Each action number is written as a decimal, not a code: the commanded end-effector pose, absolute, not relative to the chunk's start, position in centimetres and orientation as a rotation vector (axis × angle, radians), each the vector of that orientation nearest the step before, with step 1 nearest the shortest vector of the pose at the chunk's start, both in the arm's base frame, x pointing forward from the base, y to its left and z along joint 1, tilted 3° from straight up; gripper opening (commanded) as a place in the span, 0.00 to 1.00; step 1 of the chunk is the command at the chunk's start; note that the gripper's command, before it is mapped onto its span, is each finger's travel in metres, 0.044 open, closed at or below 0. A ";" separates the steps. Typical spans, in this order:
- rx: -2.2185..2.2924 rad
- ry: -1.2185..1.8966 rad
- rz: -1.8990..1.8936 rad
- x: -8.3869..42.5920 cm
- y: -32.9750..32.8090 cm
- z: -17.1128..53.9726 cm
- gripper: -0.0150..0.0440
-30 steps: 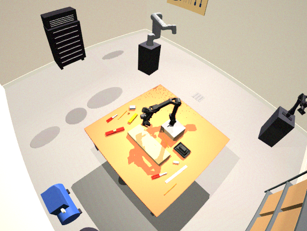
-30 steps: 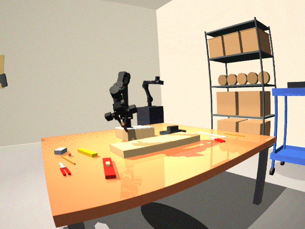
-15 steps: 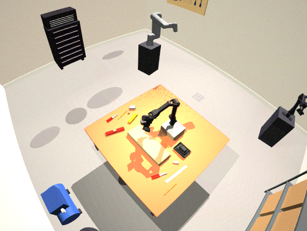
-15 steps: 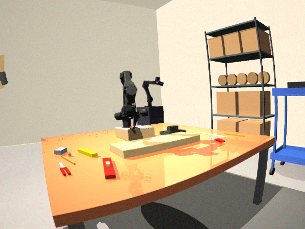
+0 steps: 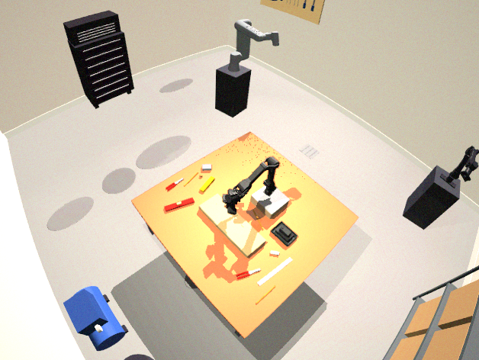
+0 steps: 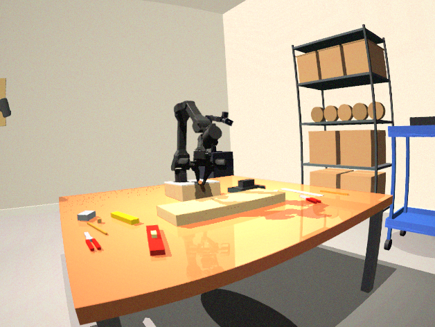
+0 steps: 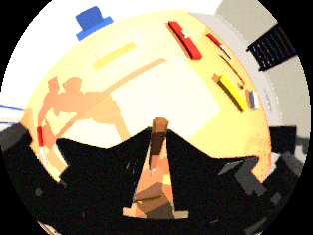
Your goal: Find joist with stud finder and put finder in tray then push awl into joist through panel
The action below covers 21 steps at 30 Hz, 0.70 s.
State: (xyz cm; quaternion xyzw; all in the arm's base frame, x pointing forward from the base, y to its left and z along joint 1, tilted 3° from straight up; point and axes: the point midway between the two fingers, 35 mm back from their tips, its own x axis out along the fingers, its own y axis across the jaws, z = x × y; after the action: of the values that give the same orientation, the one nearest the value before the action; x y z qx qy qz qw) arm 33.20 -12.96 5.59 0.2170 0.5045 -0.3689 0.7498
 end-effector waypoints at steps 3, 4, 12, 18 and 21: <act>0.422 1.077 -0.869 34.3 -10.9 5.9 0.25; 0.413 1.073 -0.878 34.4 -10.6 6.0 0.25; 0.327 1.022 -0.958 35.2 -7.8 6.3 0.25; 0.256 0.958 -1.006 35.7 -5.6 6.8 0.25; 0.220 0.917 -1.024 36.0 -4.4 7.1 0.25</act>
State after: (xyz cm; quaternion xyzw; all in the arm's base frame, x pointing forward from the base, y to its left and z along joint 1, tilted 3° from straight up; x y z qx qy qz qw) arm 35.47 -5.68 6.41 0.1180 0.4484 -0.4584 0.7582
